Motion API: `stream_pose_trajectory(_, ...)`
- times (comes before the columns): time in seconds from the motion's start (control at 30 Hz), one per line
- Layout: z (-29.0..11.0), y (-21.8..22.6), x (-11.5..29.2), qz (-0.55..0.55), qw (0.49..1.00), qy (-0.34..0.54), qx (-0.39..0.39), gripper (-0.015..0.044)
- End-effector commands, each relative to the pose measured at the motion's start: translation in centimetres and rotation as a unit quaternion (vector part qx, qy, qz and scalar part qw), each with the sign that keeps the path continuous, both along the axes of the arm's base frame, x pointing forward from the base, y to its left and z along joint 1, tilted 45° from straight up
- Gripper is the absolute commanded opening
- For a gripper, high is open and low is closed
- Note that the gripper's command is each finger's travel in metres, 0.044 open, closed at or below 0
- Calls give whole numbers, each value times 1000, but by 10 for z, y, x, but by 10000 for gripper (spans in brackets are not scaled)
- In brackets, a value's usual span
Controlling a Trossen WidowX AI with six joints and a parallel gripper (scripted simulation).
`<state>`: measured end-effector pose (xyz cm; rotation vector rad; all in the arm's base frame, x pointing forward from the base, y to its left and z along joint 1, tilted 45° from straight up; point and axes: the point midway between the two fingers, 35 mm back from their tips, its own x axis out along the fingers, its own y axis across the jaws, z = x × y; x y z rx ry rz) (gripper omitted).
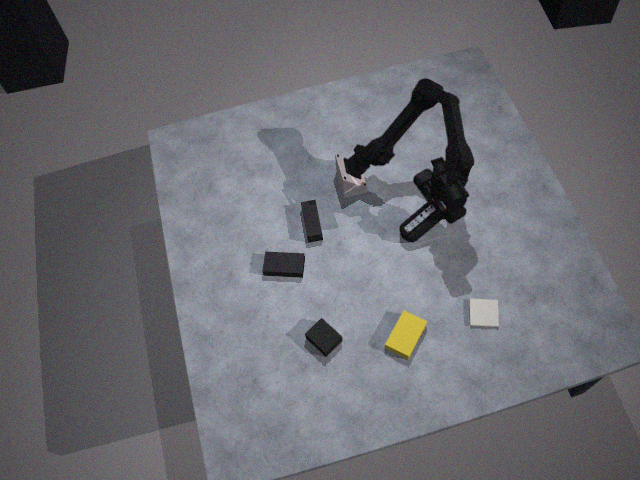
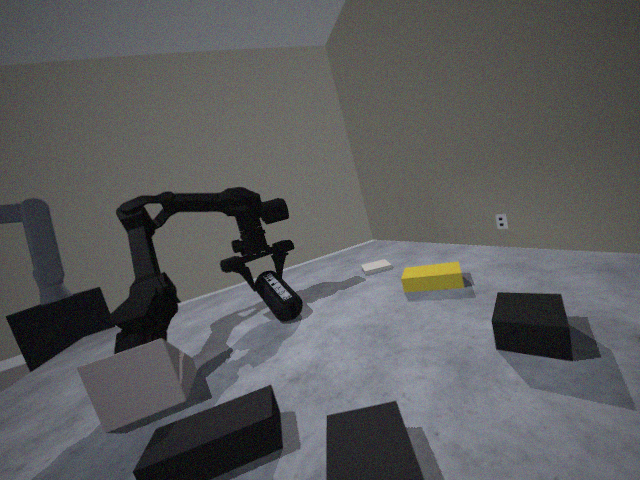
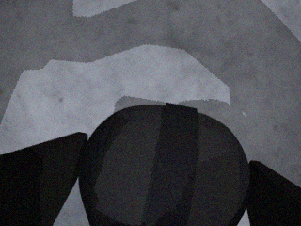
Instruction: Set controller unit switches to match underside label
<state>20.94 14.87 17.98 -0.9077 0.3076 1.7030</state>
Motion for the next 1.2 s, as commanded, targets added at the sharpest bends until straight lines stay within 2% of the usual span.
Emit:
stream_pose_trajectory(0.0, -4, 0, -1, -5, 1000, 4, -6, 338)
stream_pose_trajectory(1.17, -14, 25, -8, -5, 1000, 4, -5, 338)
